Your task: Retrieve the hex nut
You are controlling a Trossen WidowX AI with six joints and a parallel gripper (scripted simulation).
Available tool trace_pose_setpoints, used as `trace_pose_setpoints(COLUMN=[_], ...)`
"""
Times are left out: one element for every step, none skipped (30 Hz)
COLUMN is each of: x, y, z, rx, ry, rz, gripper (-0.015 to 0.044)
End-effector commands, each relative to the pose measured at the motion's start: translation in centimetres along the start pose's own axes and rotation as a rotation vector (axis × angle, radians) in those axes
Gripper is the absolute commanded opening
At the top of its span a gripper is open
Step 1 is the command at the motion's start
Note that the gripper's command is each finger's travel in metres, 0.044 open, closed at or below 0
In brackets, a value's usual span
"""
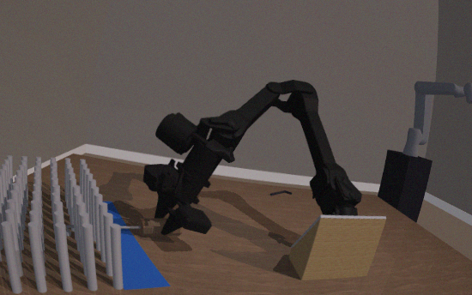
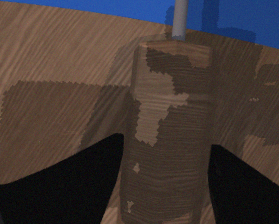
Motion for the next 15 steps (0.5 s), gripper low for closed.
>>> trace_pose_setpoints(x=[0.19,0.21,0.23,0.25,0.27,0.29,0.31,0.33,0.35,0.37,0.39,0.42,0.44,0.46,0.48], y=[-0.12,-0.12,-0.13,-0.14,-0.14,-0.15,-0.16,-0.16,-0.17,-0.18,-0.18,-0.19,-0.2,-0.2,-0.21], z=[0.34,0.4,0.46,0.51,0.57,0.62,0.68,0.73,0.79,0.84,0.9,0.95,1.01,1.06,1.12], rx=[0.003,0.003,0.003,0.003,0.003,0.003,0.003,0.003,0.003,0.003,0.003,0.003,0.003,0.003,0.003], ry=[-0.001,0.0,0.0,0.0,0.0,0.0,0.0,0.0,0.0,0.0,0.0,0.0,0.0,0.0,0.0], rz=[0.001,0.001,0.001,0.001,0.001,0.001,0.001,0.001,0.001,0.001,0.001,0.001,0.001,0.001,0.001], gripper=[0.0,0.0,0.0,0.0,0.0,0.0,0.0,0.0,0.0,0.0,0.0,0.0,0.0,0.0,0.0])
Point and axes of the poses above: the point midway between the two fingers, 35 mm back from their tips, its own x axis back along the fingers, its own y axis across the jaws, z = x × y, the point moved 6 cm from there along x, back along the fingers, and after that the axes turned 7 degrees about -x, right-handed, at the moved point
